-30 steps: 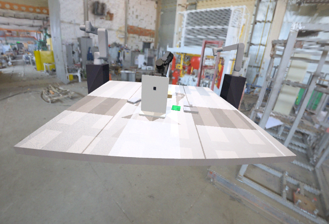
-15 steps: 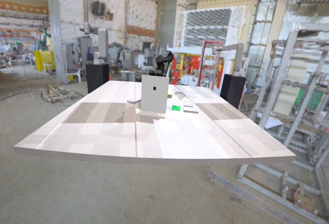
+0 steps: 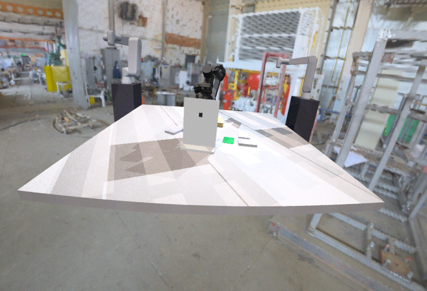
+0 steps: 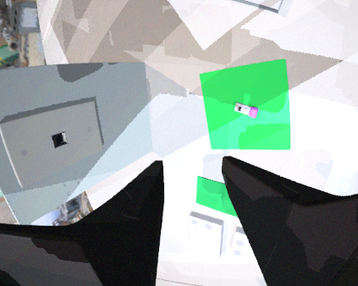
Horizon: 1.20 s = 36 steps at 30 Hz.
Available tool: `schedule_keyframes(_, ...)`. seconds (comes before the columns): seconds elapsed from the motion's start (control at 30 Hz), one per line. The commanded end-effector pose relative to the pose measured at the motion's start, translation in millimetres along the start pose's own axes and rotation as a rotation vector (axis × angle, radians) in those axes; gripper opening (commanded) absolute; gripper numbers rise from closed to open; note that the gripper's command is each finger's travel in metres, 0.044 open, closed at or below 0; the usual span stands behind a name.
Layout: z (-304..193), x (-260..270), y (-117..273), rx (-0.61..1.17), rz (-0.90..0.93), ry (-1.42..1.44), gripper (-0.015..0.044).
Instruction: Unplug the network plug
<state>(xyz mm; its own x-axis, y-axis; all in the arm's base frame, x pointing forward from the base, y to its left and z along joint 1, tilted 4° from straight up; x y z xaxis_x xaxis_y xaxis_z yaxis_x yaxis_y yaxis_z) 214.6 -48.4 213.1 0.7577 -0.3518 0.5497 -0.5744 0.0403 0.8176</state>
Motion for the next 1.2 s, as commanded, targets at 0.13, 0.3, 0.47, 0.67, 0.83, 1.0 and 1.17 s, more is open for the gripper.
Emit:
schedule_keyframes(0.13,-3,12,21,0.007,0.0,0.006,0.0156)
schedule_keyframes(0.3,-5,18,35,0.007,0.0,0.007,0.0156)
schedule_keyframes(0.47,-5,21,42,0.008,0.001,0.008,0.0182)
schedule_keyframes(0.67,-5,21,42,0.008,0.001,0.008,0.034)
schedule_keyframes(0.83,-5,21,42,0.008,0.001,0.008,0.044)
schedule_keyframes(1.0,-5,21,42,0.008,0.001,0.008,0.044)
schedule_keyframes(1.17,-5,21,42,0.008,0.001,0.008,0.044)
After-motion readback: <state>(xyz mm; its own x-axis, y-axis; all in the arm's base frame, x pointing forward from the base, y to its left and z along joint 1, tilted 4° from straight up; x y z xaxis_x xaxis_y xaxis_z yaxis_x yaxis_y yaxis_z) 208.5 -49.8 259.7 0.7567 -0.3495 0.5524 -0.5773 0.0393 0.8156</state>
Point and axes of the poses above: the point midway between the two fingers, 35 mm back from their tips, its own y axis back along the fingers, its own x axis across the jaws, z = x × y, the point moved 5 cm from there along y, back along the fingers, and after that the axes turned 11 degrees about -y, right-handed, at the moved point
